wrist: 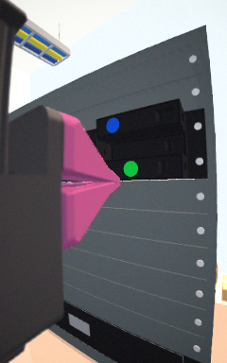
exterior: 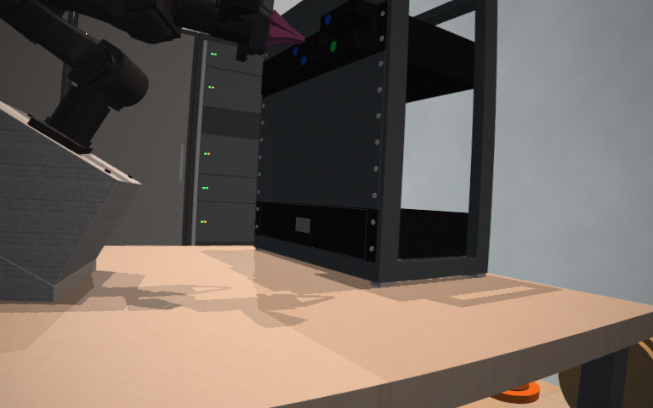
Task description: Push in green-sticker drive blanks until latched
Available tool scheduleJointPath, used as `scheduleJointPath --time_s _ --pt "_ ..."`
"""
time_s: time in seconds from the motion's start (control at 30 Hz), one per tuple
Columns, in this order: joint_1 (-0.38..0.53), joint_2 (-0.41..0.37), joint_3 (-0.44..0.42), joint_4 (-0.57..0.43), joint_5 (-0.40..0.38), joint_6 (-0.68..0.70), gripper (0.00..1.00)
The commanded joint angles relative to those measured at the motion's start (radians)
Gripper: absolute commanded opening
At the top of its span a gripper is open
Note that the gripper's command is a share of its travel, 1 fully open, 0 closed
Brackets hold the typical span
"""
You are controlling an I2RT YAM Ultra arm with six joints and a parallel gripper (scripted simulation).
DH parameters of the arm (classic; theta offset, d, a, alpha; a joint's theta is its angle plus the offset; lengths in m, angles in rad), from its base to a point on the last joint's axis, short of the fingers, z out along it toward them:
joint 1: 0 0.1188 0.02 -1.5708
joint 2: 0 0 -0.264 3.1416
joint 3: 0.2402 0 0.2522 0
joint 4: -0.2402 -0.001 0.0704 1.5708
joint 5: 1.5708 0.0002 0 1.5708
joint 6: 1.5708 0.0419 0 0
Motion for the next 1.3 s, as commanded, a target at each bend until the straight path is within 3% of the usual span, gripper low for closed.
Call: scheduleJointPath --time_s 0.0,0.37,0.7,0.77,0.8,1.07,1.27 --pt "-0.045 0.005 -0.017 0.094 -0.077 0.064 0.00" --pt "-0.051 0.039 0.015 0.169 -0.108 0.096 0.00" --pt "0.124 0.171 0.069 0.133 0.024 -0.048 0.00" --pt "0.124 0.171 0.069 0.133 0.024 -0.048 0.00" --pt "0.168 0.197 0.080 0.131 0.063 -0.077 0.00" --pt "0.344 0.359 0.148 0.193 0.215 -0.182 0.00" --pt "0.394 0.404 0.164 0.217 0.269 -0.209 0.00"
